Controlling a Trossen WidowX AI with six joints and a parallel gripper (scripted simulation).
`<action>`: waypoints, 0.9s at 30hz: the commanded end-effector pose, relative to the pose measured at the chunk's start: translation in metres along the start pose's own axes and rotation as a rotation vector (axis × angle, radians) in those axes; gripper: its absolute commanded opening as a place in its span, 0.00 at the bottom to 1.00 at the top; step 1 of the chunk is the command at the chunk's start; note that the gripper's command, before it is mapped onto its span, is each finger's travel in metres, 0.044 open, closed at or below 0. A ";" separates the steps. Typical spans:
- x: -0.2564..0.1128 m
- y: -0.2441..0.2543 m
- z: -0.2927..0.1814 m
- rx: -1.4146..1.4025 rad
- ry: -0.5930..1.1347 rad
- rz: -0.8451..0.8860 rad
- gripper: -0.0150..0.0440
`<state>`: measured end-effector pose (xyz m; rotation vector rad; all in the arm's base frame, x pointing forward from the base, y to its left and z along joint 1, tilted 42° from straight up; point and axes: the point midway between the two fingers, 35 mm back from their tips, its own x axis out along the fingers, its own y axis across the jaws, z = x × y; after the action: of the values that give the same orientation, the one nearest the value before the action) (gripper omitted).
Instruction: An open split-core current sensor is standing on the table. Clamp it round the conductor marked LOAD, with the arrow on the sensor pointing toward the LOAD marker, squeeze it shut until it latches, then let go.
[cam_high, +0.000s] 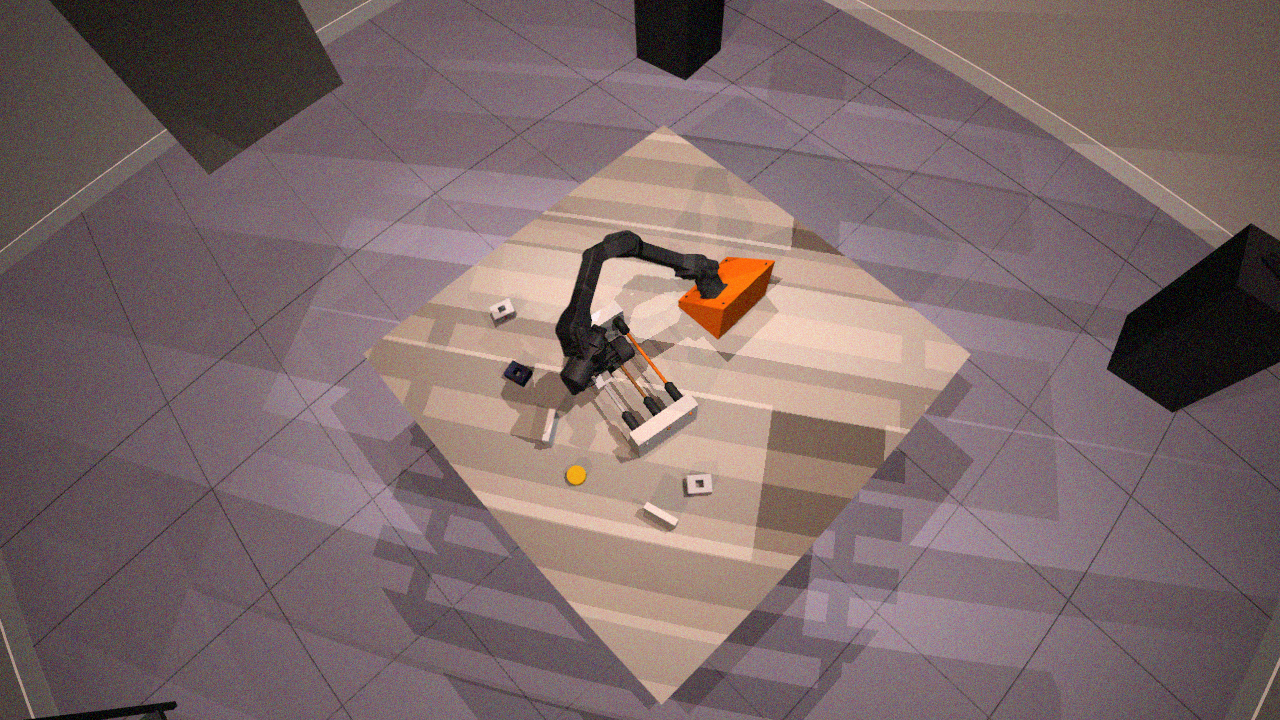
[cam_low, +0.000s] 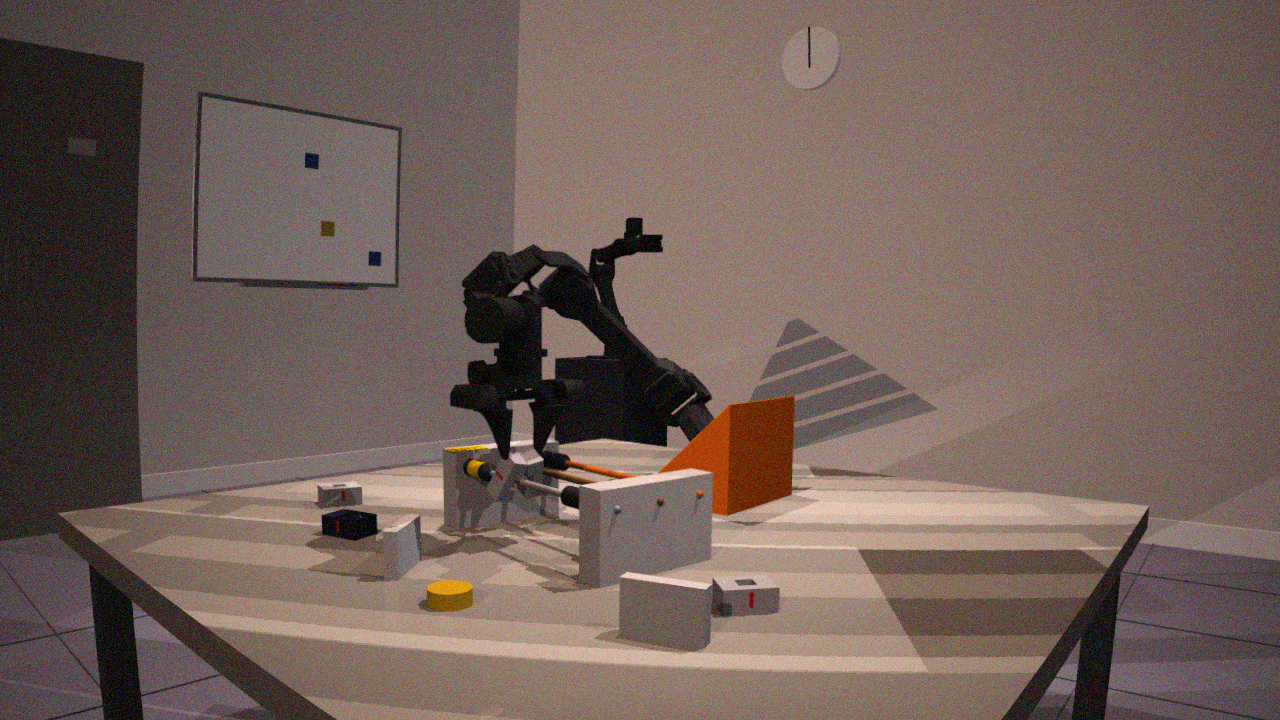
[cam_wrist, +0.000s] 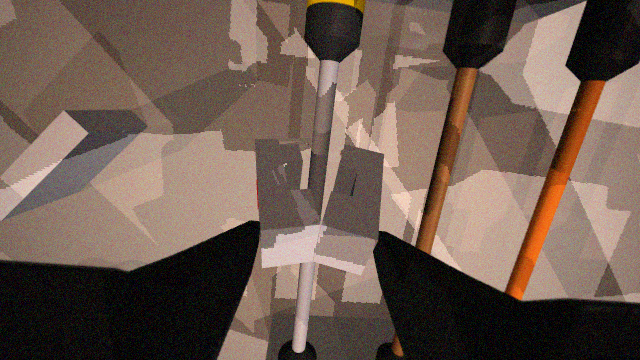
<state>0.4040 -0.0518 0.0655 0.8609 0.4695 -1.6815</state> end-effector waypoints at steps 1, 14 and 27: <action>0.002 0.001 0.002 -0.001 0.001 0.011 0.25; 0.007 0.000 0.000 0.000 0.000 -0.001 0.25; 0.007 0.000 0.000 0.000 0.000 -0.001 0.25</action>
<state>0.4032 -0.0572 0.0604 0.8626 0.4679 -1.6821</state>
